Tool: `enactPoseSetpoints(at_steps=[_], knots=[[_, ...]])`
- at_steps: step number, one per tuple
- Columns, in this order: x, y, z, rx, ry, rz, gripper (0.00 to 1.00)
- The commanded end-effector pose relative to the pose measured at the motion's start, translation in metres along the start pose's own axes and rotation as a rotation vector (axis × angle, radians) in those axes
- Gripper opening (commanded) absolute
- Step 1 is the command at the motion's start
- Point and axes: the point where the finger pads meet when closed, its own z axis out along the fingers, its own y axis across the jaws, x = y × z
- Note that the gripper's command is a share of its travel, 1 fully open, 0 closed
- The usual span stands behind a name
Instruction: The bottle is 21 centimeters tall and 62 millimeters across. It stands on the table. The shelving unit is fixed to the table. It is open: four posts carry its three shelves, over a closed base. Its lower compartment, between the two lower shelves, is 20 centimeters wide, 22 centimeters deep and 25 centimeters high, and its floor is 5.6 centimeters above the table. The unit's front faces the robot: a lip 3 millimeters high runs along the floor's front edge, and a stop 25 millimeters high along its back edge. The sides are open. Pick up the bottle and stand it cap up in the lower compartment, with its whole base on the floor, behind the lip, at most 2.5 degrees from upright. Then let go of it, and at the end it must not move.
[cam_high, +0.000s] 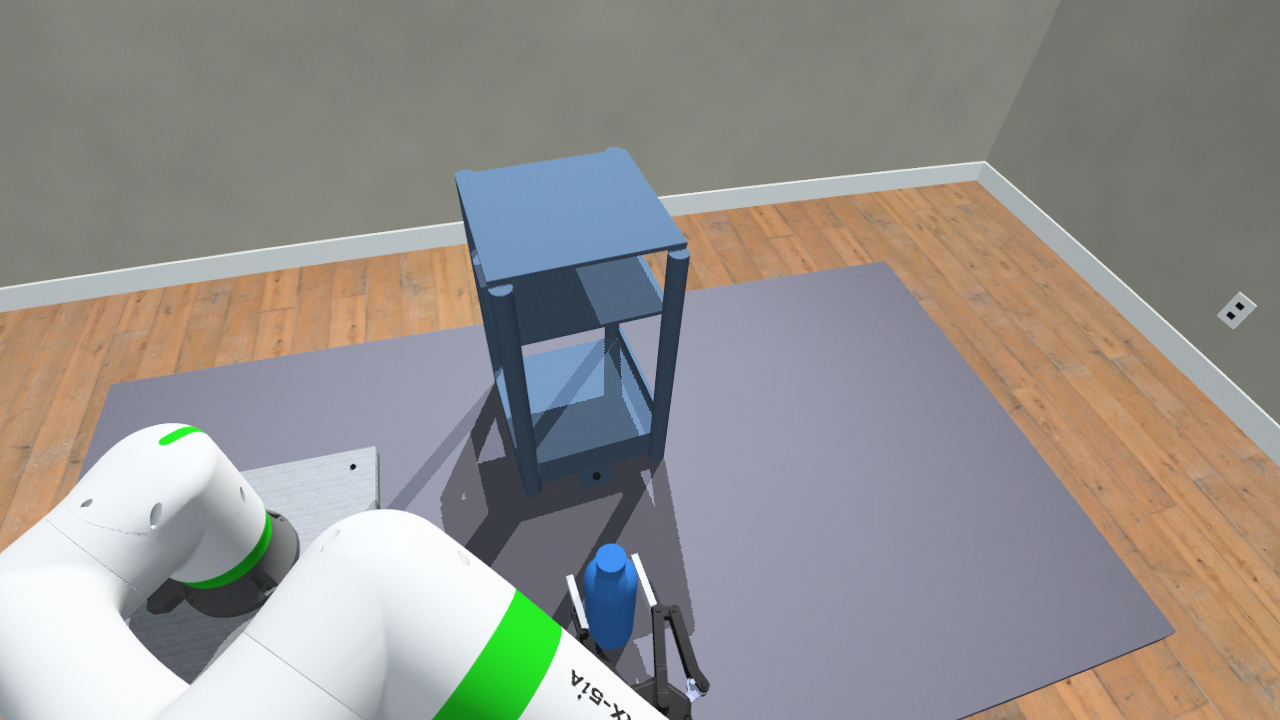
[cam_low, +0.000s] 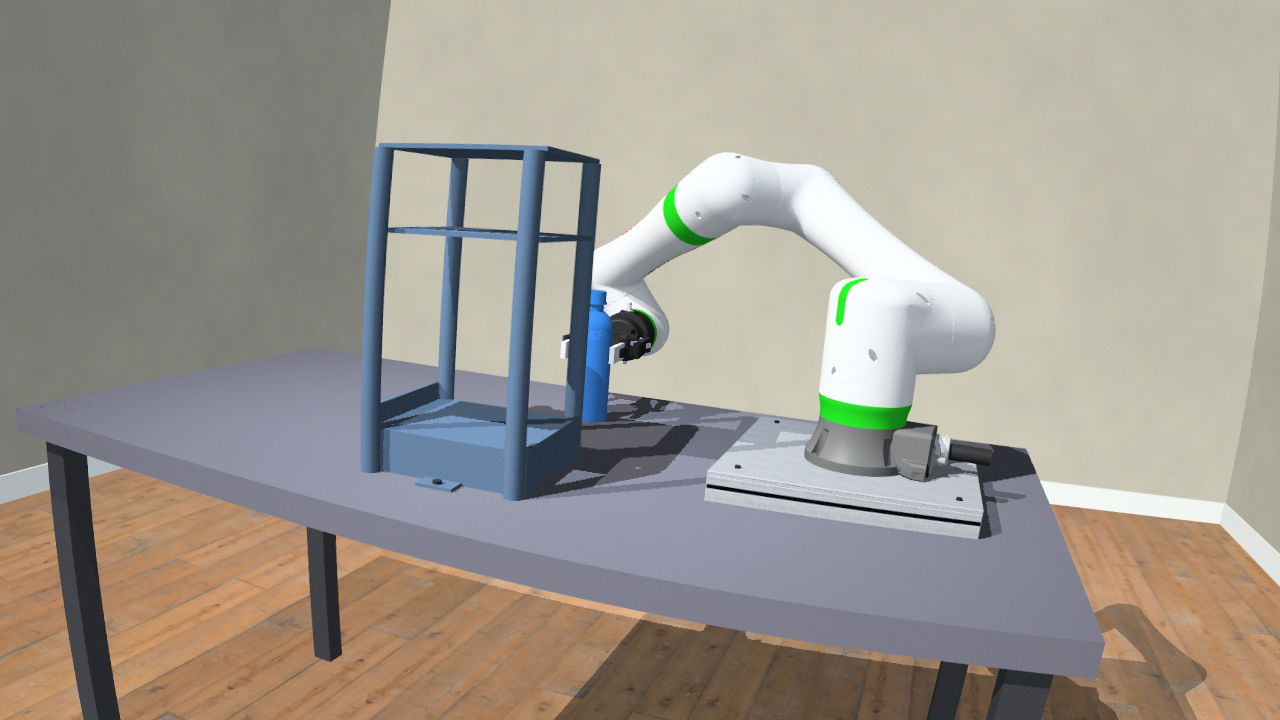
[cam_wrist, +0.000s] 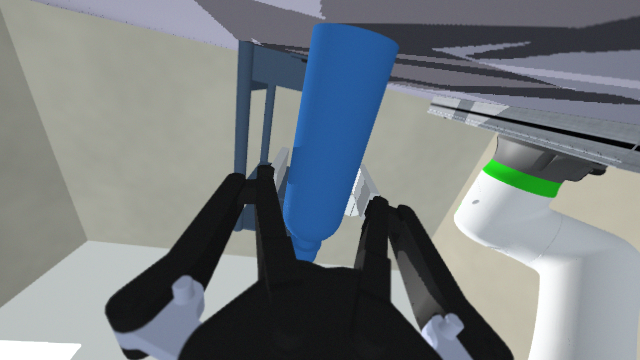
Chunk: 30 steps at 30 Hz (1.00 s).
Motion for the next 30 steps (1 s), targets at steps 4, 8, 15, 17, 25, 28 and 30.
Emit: enactPoseSetpoints(at_steps=[4, 8, 15, 17, 25, 28, 30], knots=[[-0.0001, -0.0001, -0.0001, 0.000, 0.000, 0.000, 0.00], [-0.0001, -0.0001, -0.0001, 0.000, 0.000, 0.000, 0.00], [-0.0001, -0.0001, -0.0001, 0.000, 0.000, 0.000, 0.00], [-0.0001, -0.0001, -0.0001, 0.000, 0.000, 0.000, 0.00], [-0.0001, -0.0001, -0.0001, 0.000, 0.000, 0.000, 0.00], [-0.0001, -0.0001, -0.0001, 0.000, 0.000, 0.000, 0.00], [-0.0001, -0.0001, -0.0001, 0.000, 0.000, 0.000, 0.00]])
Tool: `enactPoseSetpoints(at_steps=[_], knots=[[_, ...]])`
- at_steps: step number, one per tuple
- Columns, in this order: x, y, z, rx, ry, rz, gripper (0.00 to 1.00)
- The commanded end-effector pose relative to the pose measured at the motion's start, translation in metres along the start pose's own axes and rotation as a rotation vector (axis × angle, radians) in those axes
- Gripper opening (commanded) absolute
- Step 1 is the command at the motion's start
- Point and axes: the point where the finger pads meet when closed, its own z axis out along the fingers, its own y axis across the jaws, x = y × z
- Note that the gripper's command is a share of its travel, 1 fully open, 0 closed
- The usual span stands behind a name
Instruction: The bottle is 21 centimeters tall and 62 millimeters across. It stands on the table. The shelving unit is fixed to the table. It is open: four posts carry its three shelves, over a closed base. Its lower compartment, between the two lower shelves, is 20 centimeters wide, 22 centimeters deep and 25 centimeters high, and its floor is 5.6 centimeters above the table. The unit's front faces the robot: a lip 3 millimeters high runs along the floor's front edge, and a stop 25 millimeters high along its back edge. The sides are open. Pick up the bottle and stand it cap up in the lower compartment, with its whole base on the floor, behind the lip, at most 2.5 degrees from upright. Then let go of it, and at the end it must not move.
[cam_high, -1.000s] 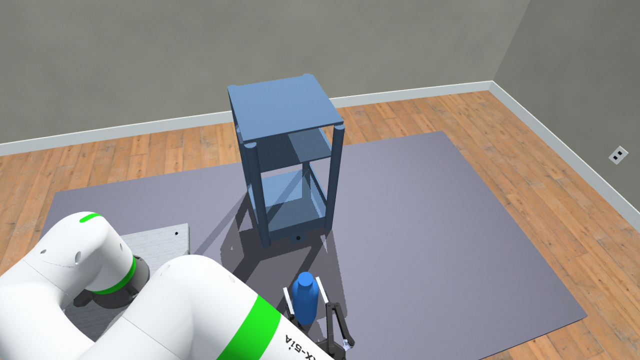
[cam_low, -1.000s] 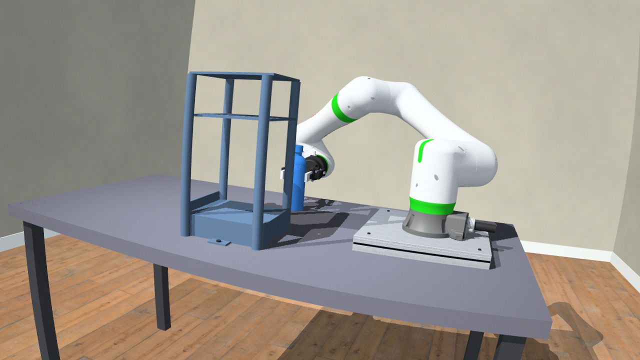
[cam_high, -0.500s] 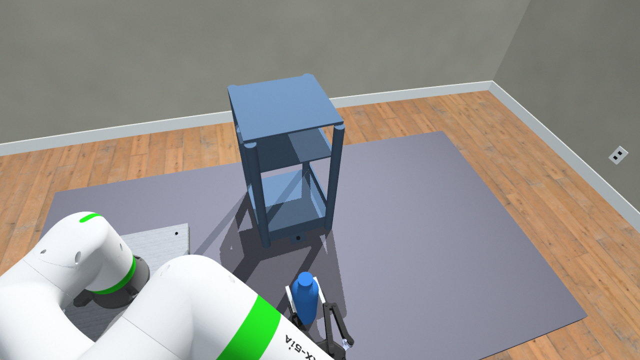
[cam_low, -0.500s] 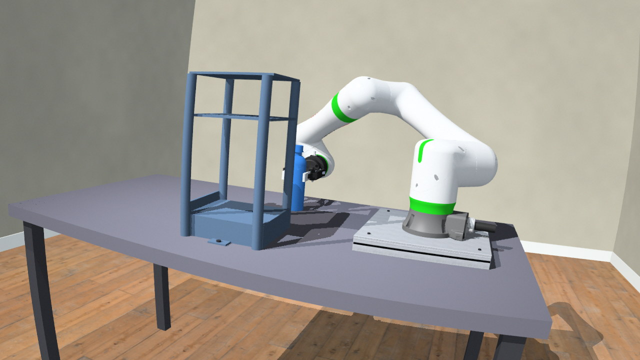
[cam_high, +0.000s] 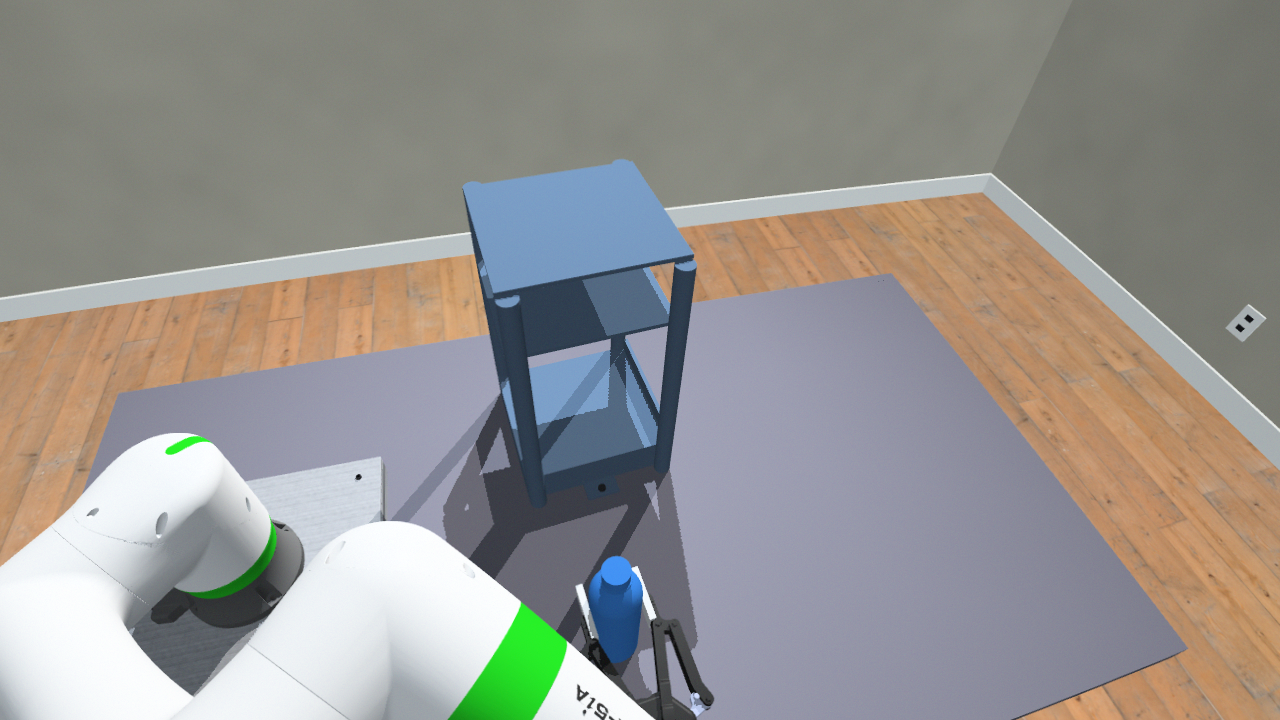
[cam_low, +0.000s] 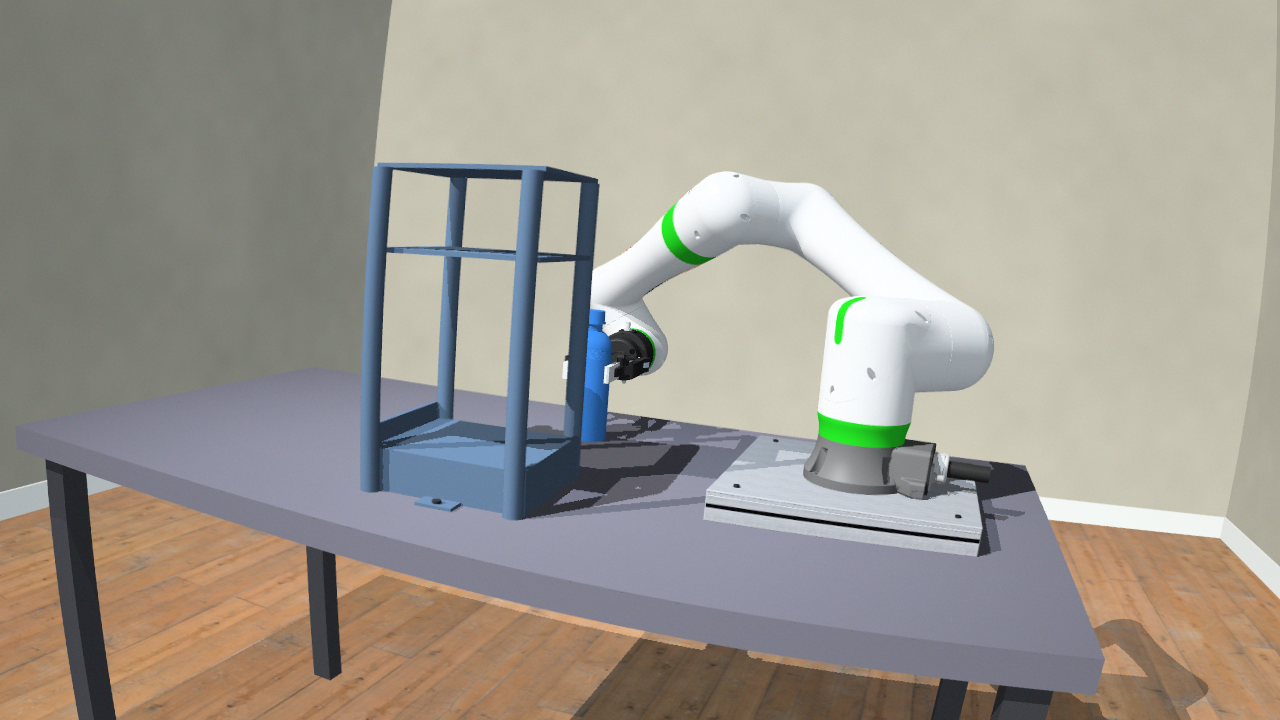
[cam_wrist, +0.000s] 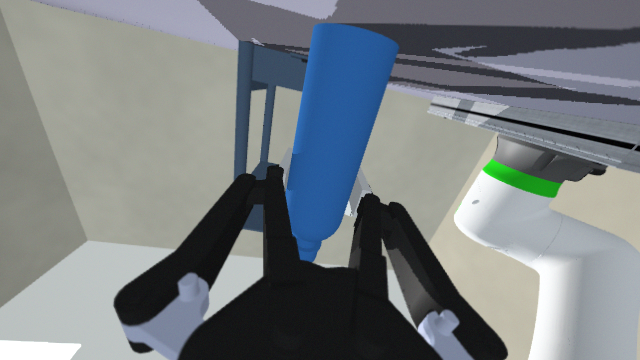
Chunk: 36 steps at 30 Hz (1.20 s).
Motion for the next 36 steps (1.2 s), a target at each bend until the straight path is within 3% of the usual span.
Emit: enactPoseSetpoints(at_steps=[1, 17, 36], knots=[[0.000, 0.000, 0.000, 0.000, 0.000, 0.000, 0.00], [-0.005, 0.000, 0.000, 0.000, 0.000, 0.000, 0.00], [-0.049, 0.000, 0.000, 0.000, 0.000, 0.000, 0.00]])
